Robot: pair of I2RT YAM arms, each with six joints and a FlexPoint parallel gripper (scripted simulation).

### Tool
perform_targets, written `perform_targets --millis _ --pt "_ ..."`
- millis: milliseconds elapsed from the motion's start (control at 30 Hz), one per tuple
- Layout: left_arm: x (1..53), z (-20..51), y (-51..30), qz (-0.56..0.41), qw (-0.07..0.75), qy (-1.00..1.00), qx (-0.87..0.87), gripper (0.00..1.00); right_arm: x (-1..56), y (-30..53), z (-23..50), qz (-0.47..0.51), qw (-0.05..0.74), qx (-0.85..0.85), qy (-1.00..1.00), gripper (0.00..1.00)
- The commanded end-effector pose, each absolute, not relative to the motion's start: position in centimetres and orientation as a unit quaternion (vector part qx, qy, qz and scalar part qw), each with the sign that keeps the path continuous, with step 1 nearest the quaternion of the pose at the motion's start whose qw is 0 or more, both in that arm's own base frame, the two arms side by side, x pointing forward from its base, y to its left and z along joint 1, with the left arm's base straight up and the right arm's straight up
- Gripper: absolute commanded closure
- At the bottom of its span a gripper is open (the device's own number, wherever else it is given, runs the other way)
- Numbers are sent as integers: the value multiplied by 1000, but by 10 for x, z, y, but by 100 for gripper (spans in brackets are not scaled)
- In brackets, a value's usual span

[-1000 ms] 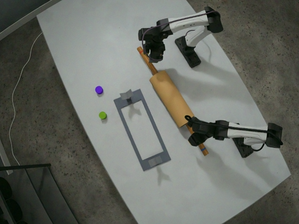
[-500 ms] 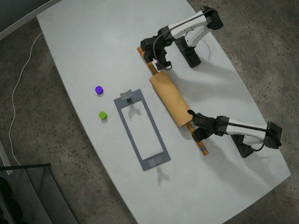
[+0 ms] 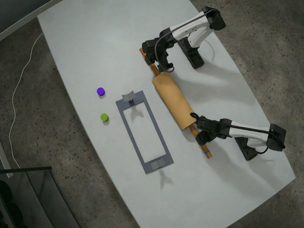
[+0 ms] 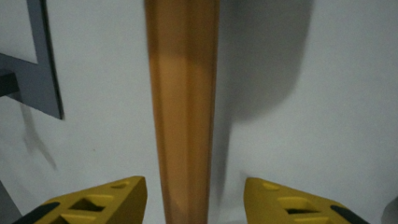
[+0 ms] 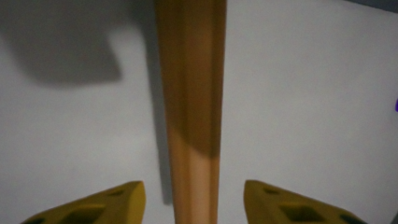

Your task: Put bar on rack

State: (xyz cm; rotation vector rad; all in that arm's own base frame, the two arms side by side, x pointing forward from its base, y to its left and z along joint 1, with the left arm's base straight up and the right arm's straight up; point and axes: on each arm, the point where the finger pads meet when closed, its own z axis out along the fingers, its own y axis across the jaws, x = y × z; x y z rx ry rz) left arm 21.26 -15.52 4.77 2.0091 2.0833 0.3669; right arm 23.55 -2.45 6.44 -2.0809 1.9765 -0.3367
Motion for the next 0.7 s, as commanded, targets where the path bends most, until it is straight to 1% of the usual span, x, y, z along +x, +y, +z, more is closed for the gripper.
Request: perform_targets --millis 0,667 --pt "217 40 -156 124 116 709 685 49 239 -26 55 -120 122 -717 676 49" --pt "227 22 -159 122 122 709 684 49 246 -25 33 -119 123 -715 678 49"
